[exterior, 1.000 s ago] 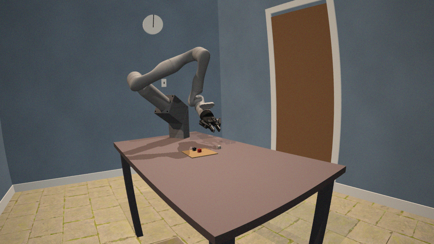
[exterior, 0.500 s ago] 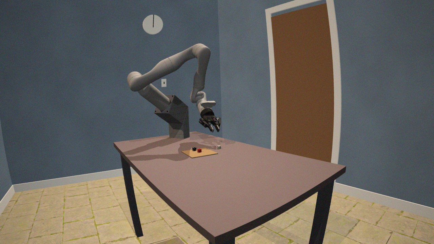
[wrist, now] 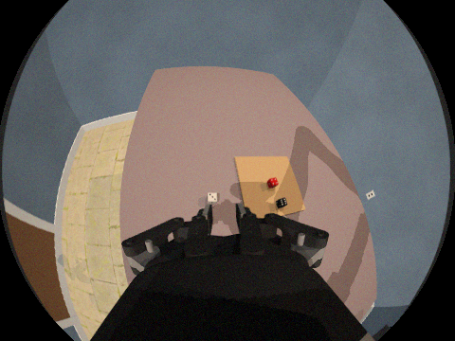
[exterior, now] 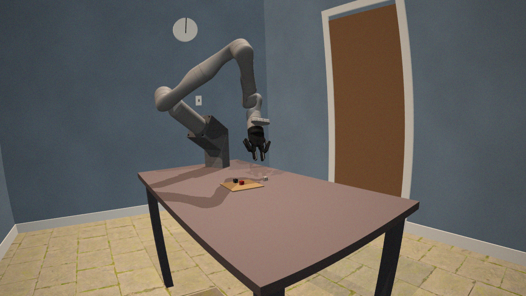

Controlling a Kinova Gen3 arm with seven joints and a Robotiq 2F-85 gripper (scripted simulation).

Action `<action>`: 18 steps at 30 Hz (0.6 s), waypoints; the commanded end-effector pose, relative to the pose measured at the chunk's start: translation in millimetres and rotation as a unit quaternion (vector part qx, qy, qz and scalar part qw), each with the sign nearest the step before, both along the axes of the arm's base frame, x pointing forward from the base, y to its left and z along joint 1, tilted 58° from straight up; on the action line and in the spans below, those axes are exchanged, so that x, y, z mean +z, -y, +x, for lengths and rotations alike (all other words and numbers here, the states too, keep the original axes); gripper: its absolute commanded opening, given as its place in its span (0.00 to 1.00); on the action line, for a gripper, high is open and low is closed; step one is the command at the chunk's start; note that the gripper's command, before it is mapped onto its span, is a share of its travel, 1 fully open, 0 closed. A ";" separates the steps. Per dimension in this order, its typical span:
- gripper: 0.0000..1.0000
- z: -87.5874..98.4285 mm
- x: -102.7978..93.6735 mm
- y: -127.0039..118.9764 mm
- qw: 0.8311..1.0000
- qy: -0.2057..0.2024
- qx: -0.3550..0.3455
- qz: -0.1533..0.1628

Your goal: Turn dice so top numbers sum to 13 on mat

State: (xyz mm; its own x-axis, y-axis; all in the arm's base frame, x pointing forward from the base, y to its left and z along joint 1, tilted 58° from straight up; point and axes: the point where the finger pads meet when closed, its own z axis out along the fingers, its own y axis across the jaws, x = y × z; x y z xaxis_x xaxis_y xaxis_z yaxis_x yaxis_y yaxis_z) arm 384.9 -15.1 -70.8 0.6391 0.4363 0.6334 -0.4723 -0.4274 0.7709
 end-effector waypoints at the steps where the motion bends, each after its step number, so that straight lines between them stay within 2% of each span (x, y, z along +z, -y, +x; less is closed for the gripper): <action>1: 0.31 6.2 6.7 -3.8 0.999 -0.006 -0.041 0.023; 7: 0.31 14.9 15.3 -13.6 0.989 -0.065 -0.110 0.079; 14: 0.31 30.0 30.5 -26.8 0.971 -0.118 -0.151 0.144; 16: 0.31 34.2 34.9 -29.9 0.966 -0.129 -0.156 0.159; 18: 0.31 34.2 34.9 -29.9 0.966 -0.129 -0.156 0.159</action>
